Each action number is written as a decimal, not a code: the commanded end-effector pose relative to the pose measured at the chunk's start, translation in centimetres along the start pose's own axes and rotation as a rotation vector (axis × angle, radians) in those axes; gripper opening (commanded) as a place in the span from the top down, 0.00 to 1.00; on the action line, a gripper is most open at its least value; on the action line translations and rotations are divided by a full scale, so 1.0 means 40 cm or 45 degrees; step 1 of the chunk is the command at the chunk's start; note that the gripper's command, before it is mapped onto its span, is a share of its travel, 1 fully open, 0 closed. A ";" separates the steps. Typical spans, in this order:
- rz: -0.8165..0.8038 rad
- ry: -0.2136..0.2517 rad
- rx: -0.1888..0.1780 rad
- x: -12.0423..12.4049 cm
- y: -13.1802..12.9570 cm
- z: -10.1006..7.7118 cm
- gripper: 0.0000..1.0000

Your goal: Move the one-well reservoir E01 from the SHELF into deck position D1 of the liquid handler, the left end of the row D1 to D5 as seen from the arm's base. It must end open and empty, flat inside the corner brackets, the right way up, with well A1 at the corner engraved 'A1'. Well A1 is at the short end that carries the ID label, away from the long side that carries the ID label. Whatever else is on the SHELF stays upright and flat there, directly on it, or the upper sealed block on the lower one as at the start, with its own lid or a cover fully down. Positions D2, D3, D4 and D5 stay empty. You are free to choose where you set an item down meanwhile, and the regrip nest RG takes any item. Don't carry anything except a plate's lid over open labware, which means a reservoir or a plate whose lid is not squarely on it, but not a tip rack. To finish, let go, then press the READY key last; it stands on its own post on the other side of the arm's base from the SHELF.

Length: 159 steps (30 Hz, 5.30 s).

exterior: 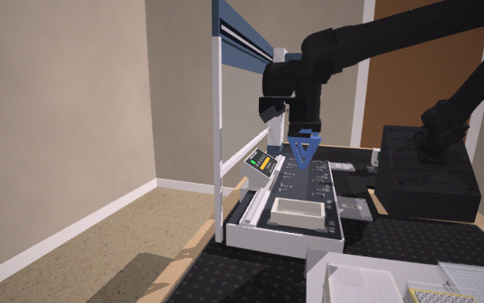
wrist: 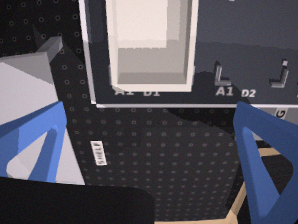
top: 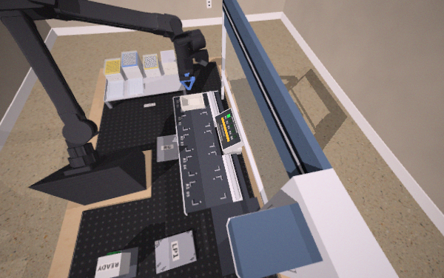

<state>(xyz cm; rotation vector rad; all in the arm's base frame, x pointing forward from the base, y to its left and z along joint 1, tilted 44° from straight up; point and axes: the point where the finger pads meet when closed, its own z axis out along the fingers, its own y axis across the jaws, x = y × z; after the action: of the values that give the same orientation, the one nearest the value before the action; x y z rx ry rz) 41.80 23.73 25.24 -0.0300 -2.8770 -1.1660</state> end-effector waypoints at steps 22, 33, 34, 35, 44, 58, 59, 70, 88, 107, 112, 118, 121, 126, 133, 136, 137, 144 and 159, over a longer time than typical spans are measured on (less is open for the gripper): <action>-0.023 -0.057 -0.010 -0.026 0.003 -0.118 0.00; -0.023 -0.058 -0.011 -0.026 0.003 -0.117 0.00; -0.023 -0.058 -0.011 -0.026 0.003 -0.117 0.00; -0.023 -0.058 -0.011 -0.026 0.003 -0.117 0.00; -0.023 -0.058 -0.011 -0.026 0.003 -0.117 0.00; 0.064 -0.051 -0.013 0.029 0.006 -0.107 1.00; 0.074 -0.042 -0.013 0.047 0.016 -0.097 1.00; 0.304 -0.026 -0.011 0.166 0.018 -0.096 1.00; 0.659 -0.021 -0.011 0.231 0.016 -0.098 1.00; 1.072 -0.031 -0.036 0.396 0.037 -0.123 1.00; 1.238 -0.021 -0.018 0.384 0.010 -0.106 1.00; 1.327 -0.026 -0.024 0.397 -0.025 -0.117 1.00; 1.409 -0.022 -0.019 0.395 -0.065 -0.113 1.00; 1.547 -0.013 -0.011 0.392 -0.132 -0.106 1.00; 1.683 -0.007 -0.005 0.391 -0.199 -0.101 1.00; 1.759 -0.007 -0.005 0.392 -0.236 -0.101 1.00; 1.784 -0.007 -0.005 0.393 -0.249 -0.101 1.00; 1.963 -0.006 -0.006 0.395 -0.336 -0.101 1.00; 2.068 -0.013 -0.009 0.397 -0.500 -0.102 1.00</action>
<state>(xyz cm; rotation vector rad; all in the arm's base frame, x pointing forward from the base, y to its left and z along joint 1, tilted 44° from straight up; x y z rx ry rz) 25.20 7.93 15.59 -1.8329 -1.6674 -0.6449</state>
